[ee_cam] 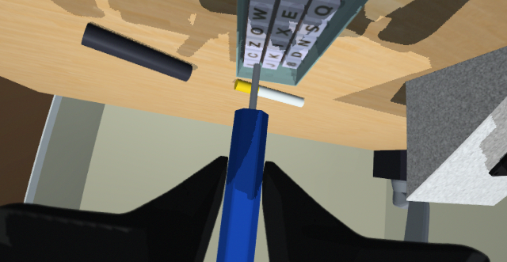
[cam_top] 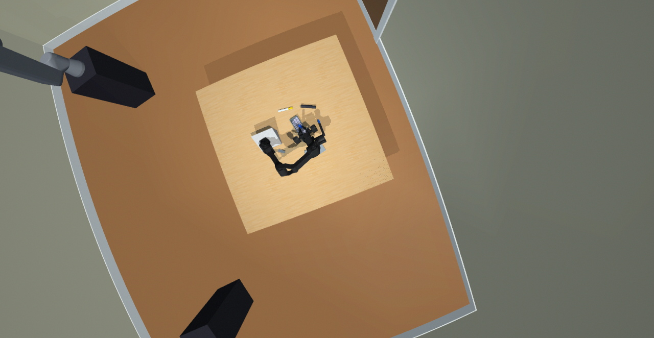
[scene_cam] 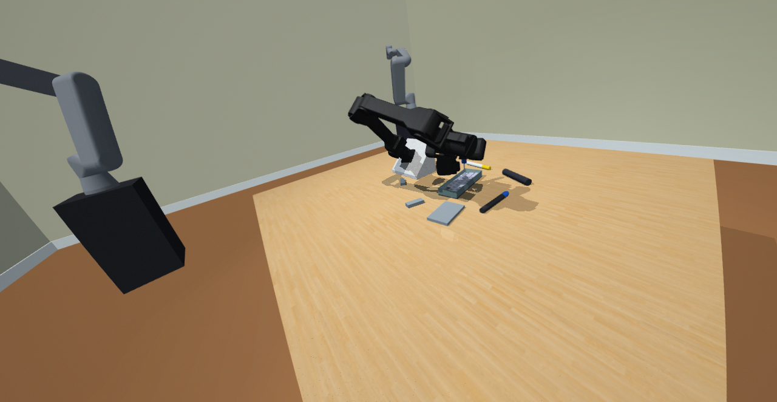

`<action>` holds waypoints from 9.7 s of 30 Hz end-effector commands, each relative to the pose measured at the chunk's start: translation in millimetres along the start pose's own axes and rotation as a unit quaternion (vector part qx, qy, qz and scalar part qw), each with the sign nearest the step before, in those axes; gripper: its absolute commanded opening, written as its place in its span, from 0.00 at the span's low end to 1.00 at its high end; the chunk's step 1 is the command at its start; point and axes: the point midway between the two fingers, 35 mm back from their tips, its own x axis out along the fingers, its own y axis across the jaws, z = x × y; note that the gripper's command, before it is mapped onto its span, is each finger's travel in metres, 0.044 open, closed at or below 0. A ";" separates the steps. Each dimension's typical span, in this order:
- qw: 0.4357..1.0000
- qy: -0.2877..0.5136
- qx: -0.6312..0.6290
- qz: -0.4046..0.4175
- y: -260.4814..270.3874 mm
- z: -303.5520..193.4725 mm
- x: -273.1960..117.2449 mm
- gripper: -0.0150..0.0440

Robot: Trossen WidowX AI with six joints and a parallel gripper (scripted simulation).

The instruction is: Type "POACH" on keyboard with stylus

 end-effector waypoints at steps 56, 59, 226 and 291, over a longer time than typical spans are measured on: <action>1.000 0.002 0.014 0.001 3.5 28.8 15.5 0.39; 1.000 0.002 0.014 0.001 3.5 28.8 15.5 0.39; 1.000 0.003 0.014 0.000 3.7 19.2 57.9 0.39; 1.000 0.003 0.014 0.001 2.7 25.5 -7.1 0.25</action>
